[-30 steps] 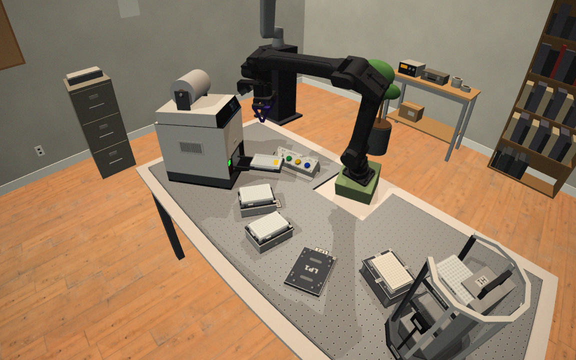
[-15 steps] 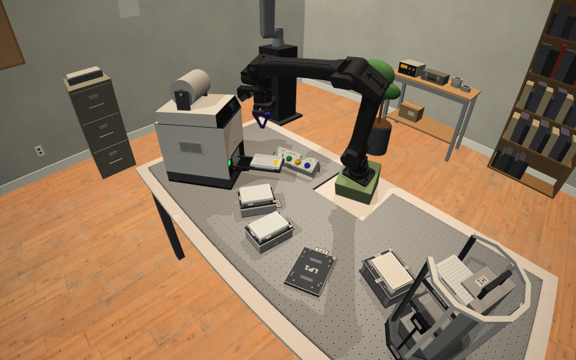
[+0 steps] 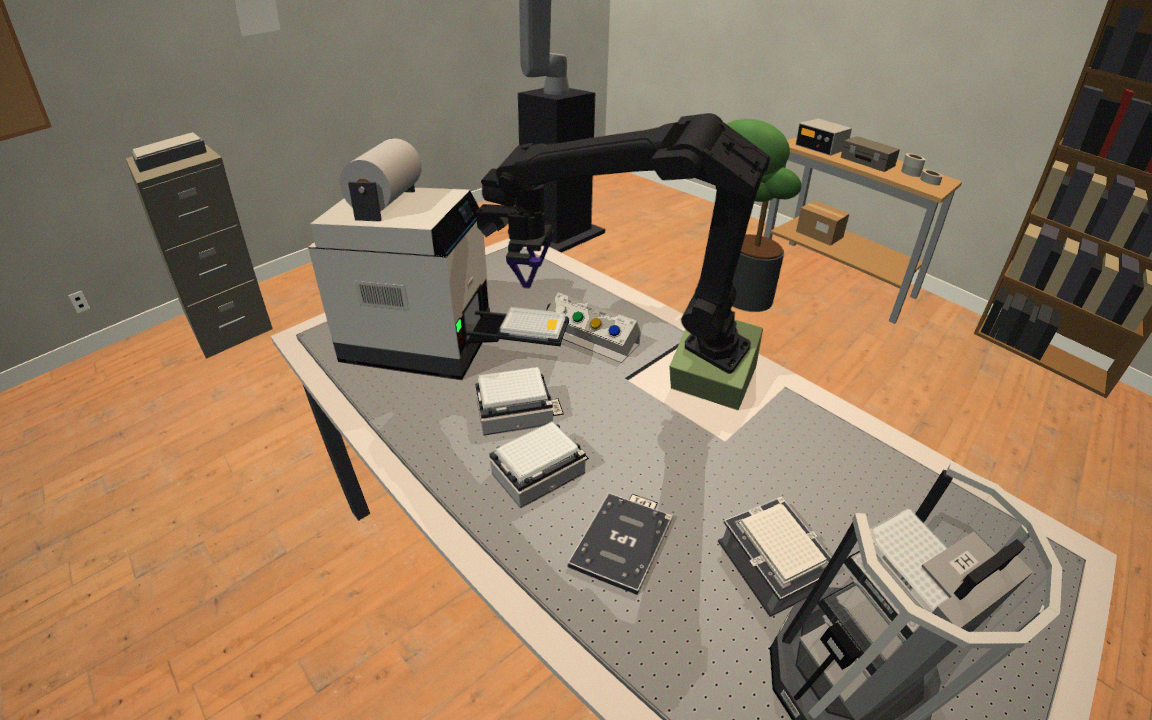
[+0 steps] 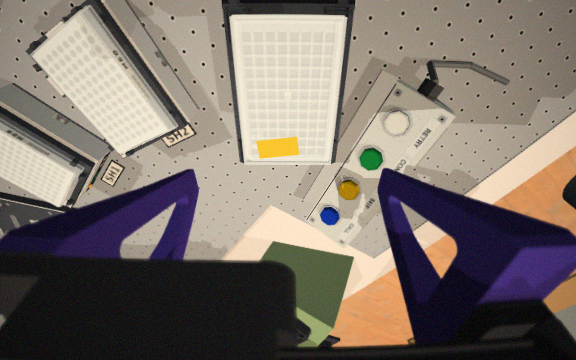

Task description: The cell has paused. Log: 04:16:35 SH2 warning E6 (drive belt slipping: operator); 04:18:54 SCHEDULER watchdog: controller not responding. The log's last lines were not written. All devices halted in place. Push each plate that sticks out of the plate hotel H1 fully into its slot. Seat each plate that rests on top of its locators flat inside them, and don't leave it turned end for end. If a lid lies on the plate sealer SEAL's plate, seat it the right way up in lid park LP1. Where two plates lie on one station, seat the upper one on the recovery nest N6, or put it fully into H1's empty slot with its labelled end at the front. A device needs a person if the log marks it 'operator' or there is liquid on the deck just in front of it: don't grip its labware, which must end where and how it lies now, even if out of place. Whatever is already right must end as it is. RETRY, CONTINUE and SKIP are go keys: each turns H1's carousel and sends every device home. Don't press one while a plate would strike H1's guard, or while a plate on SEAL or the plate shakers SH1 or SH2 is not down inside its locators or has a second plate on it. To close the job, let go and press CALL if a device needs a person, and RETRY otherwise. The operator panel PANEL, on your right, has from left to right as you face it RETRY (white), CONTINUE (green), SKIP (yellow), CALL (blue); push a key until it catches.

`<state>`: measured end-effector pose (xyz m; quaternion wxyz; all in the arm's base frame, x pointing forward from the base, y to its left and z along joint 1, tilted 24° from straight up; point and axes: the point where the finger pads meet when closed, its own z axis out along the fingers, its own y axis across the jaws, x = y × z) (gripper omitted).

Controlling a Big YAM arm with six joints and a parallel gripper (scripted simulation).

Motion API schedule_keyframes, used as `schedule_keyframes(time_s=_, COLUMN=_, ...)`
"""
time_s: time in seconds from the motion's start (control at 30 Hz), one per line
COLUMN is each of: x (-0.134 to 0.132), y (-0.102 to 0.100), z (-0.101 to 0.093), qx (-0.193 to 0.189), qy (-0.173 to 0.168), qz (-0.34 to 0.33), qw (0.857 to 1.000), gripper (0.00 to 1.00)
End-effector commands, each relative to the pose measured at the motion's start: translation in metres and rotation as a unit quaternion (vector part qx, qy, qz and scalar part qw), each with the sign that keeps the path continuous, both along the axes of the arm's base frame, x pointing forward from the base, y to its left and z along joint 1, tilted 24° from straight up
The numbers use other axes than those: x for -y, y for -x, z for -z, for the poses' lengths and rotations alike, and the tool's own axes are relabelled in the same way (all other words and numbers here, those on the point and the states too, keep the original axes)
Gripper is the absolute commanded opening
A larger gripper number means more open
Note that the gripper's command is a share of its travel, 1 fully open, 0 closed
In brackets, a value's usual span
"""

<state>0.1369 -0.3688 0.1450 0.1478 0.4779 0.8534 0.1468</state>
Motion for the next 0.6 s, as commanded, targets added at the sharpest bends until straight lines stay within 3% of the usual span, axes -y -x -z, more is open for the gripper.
schedule_keyframes(time_s=0.0, x=0.001, y=-0.011, z=0.016, qx=0.001, qy=0.001, qz=0.004, qw=1.000, gripper=1.00)
schedule_keyframes(time_s=0.37, x=-0.006, y=-0.033, z=0.065, qx=0.001, qy=0.000, qz=0.004, qw=1.000, gripper=1.00)
schedule_keyframes(time_s=0.47, x=-0.006, y=-0.033, z=0.065, qx=0.001, qy=0.000, qz=0.004, qw=1.000, gripper=1.00)
schedule_keyframes(time_s=0.5, x=-0.003, y=-0.031, z=0.053, qx=0.005, qy=0.016, qz=0.007, qw=1.000, gripper=1.00)
schedule_keyframes(time_s=0.57, x=0.005, y=-0.031, z=0.046, qx=0.007, qy=0.026, qz=0.009, qw=1.000, gripper=1.00)
